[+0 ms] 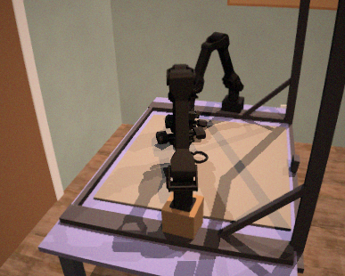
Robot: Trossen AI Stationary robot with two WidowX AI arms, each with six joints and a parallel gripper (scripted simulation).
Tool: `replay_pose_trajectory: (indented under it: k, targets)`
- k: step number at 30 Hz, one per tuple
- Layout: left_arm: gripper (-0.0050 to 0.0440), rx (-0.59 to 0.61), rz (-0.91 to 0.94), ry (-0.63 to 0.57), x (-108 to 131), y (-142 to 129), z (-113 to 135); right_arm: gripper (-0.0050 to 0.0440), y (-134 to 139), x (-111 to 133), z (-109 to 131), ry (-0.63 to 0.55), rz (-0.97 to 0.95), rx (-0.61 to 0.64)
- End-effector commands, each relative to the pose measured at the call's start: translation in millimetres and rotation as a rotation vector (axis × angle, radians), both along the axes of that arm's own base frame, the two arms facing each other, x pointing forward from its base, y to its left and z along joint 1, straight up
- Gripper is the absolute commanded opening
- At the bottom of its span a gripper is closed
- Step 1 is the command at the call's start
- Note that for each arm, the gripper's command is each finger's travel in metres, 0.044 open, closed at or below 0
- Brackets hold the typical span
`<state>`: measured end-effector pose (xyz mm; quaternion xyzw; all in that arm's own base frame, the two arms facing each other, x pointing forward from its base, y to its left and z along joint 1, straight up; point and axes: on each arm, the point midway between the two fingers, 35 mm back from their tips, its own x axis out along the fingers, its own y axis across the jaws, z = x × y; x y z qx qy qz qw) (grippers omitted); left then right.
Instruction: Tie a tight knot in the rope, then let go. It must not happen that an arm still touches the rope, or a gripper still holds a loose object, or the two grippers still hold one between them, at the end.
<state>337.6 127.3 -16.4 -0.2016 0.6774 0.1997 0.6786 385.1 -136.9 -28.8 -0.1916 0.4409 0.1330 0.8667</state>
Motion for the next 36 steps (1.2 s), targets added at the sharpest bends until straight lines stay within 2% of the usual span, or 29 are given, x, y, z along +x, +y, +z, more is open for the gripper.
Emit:
replay_pose_trajectory:
  k: [1,10,12,13,36]
  targets:
    - [0.0125,0.011,-0.004,-0.021,4,2,7,0.0085,-1,3,4,-0.015,0.002,-0.005]
    - [0.0125,0.011,-0.004,-0.021,4,2,7,0.0085,-1,3,4,-0.015,0.002,-0.005]
    - [0.0125,0.011,-0.004,-0.021,4,2,7,0.0037,-1,3,4,-0.015,0.002,-0.005]
    - [0.0125,0.011,-0.004,-0.021,4,2,7,0.003,-1,3,4,-0.015,0.002,-0.005]
    - [0.0125,0.011,-0.004,-0.021,4,2,-18,0.003,-1,3,4,-0.015,0.002,-0.005]
